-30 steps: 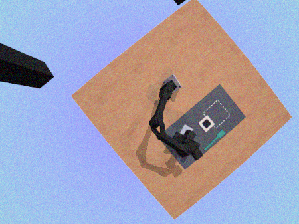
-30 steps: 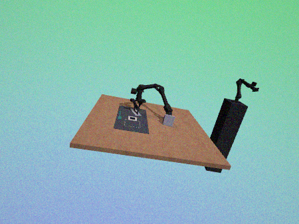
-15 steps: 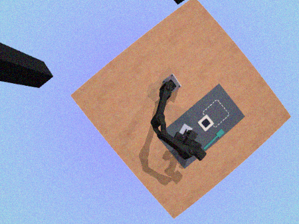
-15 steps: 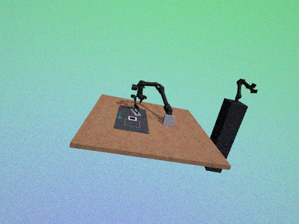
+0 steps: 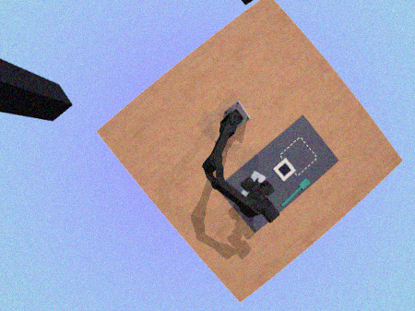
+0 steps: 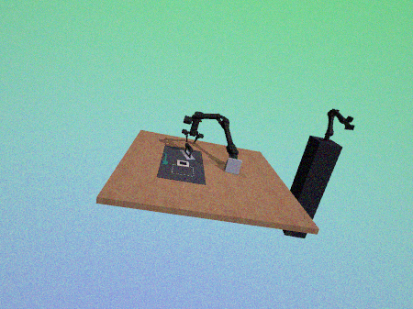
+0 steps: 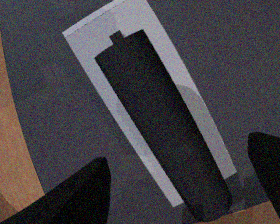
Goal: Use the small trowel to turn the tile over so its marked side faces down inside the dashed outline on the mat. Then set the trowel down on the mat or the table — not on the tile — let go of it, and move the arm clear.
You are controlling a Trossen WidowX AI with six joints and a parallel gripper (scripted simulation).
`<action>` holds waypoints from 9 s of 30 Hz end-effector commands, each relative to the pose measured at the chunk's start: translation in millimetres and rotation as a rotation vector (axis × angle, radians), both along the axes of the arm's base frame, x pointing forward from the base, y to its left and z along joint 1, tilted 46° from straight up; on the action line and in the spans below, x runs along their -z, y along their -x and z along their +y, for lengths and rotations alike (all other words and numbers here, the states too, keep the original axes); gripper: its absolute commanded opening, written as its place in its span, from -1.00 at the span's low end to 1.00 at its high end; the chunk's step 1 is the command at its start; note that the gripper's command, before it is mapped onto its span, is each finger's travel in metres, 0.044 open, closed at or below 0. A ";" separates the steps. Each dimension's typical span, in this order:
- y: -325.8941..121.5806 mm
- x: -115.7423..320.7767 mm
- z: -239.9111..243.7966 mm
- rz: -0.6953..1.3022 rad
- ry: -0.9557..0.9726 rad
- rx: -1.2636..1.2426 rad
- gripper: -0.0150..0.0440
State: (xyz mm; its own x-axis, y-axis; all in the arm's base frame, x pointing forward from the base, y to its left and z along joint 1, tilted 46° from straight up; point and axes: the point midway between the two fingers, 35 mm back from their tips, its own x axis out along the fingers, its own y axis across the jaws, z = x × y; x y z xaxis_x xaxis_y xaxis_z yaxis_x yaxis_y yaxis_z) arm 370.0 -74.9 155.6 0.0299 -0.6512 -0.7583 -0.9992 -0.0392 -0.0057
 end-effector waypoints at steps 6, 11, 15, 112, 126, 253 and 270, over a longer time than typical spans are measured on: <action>4.9 5.1 -3.3 -0.206 -0.077 0.183 0.53; 7.0 5.9 -7.2 -0.329 -0.120 0.296 0.53; 8.5 6.7 -9.8 -0.425 -0.156 0.387 0.53; 16.3 49.9 -38.5 -1.546 -1.134 2.017 0.53; 4.8 63.6 -43.7 -1.546 -1.134 2.017 0.44; -36.8 140.7 40.2 -1.940 -1.264 1.952 -0.49; -37.6 125.9 62.6 -1.866 -1.282 2.083 -0.49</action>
